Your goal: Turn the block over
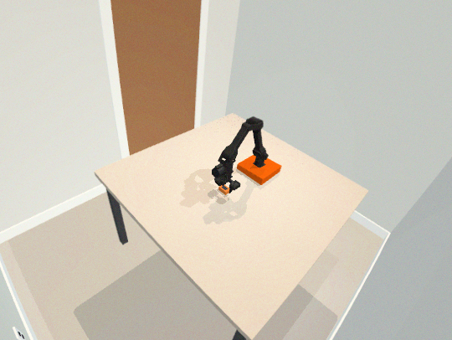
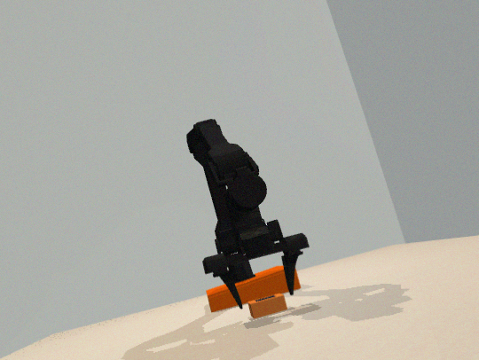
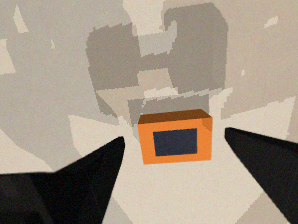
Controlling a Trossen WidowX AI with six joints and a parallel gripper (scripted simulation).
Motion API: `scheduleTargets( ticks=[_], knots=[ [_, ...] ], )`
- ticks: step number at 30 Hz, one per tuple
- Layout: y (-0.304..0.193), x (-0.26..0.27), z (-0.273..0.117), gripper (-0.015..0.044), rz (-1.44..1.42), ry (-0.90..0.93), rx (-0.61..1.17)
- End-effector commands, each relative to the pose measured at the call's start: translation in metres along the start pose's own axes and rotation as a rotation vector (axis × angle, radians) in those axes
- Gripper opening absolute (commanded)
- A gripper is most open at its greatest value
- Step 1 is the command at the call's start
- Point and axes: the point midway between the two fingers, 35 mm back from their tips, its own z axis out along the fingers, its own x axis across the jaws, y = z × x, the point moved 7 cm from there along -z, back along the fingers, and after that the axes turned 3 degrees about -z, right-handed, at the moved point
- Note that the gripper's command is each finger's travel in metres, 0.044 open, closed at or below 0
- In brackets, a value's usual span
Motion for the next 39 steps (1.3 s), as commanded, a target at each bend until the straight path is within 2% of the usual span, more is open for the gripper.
scheduleTargets(
  ticks=[1, 5, 10, 32, 38, 39],
  knots=[
    [-0.001, 0.000, 0.007, 0.0440, -0.005, -0.004, 0.003],
    [-0.001, 0.000, 0.011, 0.0440, -0.005, -0.004, 0.003],
    [-0.001, 0.000, 0.011, 0.0309, -0.005, -0.004, 0.003],
    [-0.001, 0.000, 0.011, 0.0162, -0.005, -0.004, 0.003],
    [-0.001, 0.000, -0.018, 0.0005, -0.005, -0.004, 0.003],
    [-0.001, 0.000, -0.020, 0.0000, -0.005, -0.004, 0.003]
  ],
)
